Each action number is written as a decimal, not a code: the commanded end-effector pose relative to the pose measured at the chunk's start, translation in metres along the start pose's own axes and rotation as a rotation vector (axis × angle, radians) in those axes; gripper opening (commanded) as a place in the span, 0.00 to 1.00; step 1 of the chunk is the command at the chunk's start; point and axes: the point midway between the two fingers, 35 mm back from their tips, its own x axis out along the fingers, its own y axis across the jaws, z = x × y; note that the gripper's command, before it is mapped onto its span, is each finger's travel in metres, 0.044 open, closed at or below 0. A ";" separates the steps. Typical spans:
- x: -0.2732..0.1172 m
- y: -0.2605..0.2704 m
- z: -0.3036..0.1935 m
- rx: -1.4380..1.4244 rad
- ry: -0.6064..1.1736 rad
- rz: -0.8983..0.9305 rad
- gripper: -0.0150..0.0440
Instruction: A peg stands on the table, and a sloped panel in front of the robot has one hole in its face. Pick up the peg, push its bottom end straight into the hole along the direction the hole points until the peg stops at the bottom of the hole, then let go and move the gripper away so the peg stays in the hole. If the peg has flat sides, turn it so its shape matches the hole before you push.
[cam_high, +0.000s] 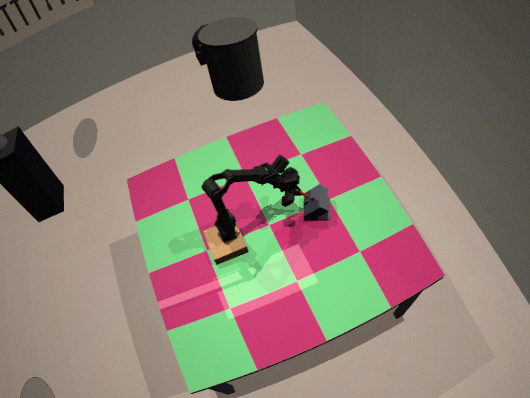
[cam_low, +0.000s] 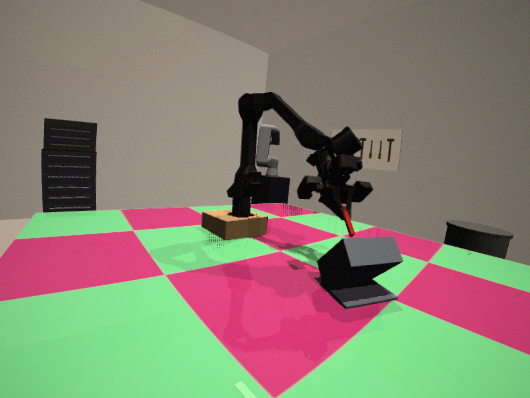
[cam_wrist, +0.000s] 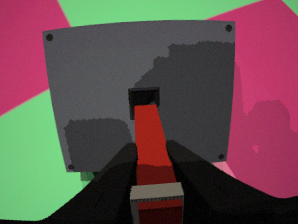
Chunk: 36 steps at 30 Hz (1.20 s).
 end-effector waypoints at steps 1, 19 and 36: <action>0.002 -0.001 -0.003 0.002 0.006 0.000 0.25; 0.024 -0.001 -0.003 0.003 0.004 -0.004 0.25; 0.020 0.000 -0.001 0.007 -0.002 -0.004 0.25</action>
